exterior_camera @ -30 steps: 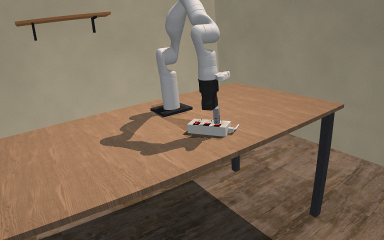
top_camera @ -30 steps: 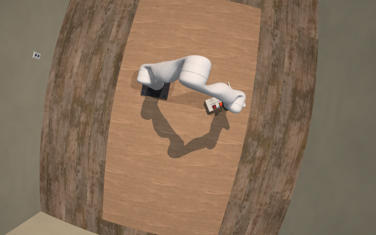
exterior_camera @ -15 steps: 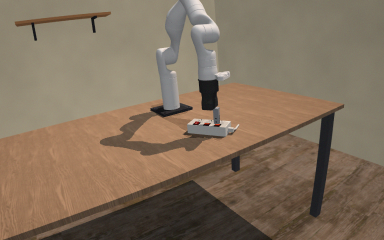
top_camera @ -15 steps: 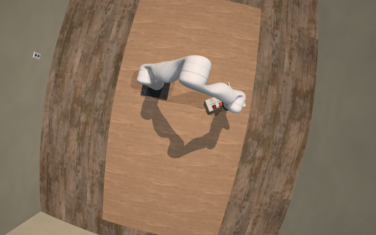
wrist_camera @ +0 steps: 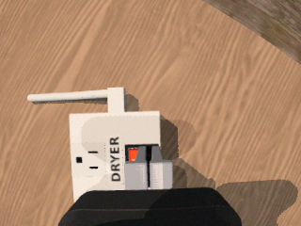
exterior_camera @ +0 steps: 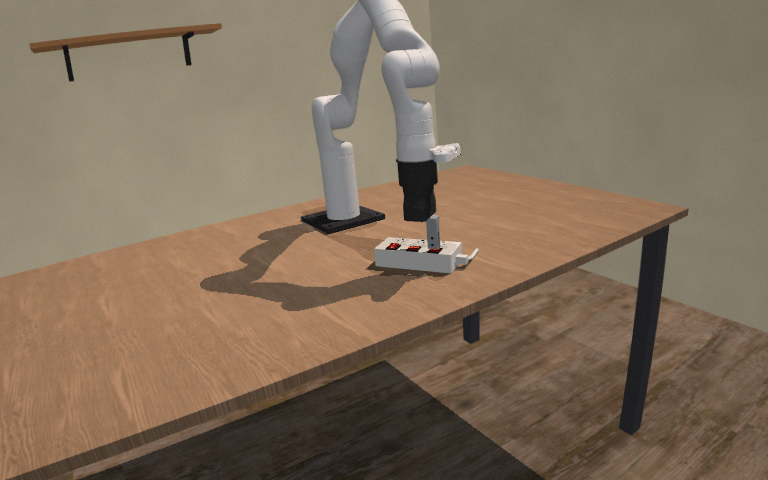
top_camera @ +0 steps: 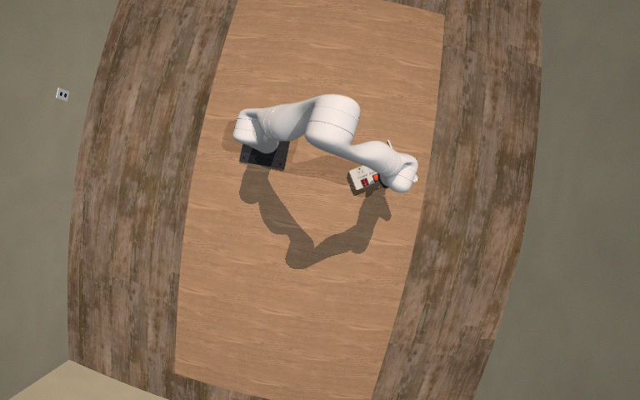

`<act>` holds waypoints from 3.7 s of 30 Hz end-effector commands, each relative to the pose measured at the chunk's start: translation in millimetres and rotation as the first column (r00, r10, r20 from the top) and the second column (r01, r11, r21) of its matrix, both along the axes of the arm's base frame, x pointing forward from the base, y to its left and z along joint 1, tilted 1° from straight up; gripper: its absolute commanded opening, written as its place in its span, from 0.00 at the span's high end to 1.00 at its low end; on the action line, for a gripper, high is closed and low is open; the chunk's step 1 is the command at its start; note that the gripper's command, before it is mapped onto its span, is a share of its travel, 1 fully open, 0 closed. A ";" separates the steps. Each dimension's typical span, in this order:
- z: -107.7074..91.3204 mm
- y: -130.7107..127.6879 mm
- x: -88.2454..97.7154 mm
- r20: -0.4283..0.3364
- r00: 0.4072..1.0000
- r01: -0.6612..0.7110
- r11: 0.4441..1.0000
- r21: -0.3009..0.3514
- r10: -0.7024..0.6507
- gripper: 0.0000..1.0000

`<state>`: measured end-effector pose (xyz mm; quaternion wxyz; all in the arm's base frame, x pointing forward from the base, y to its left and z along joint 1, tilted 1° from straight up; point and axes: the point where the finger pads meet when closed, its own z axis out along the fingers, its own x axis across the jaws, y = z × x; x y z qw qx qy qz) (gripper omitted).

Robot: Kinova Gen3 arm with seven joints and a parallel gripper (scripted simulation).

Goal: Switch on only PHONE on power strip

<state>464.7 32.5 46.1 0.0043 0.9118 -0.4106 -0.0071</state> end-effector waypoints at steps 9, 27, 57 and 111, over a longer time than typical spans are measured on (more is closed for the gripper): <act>-3.4 -0.1 0.1 0.000 1.000 0.000 1.000 0.000 0.000 1.00; -5.1 -0.1 0.1 0.000 1.000 0.000 1.000 0.000 0.000 1.00; -6.0 -0.1 0.1 0.000 1.000 0.000 1.000 0.000 0.000 1.00; 32.9 0.0 0.7 0.000 1.000 0.000 1.000 0.000 0.000 1.00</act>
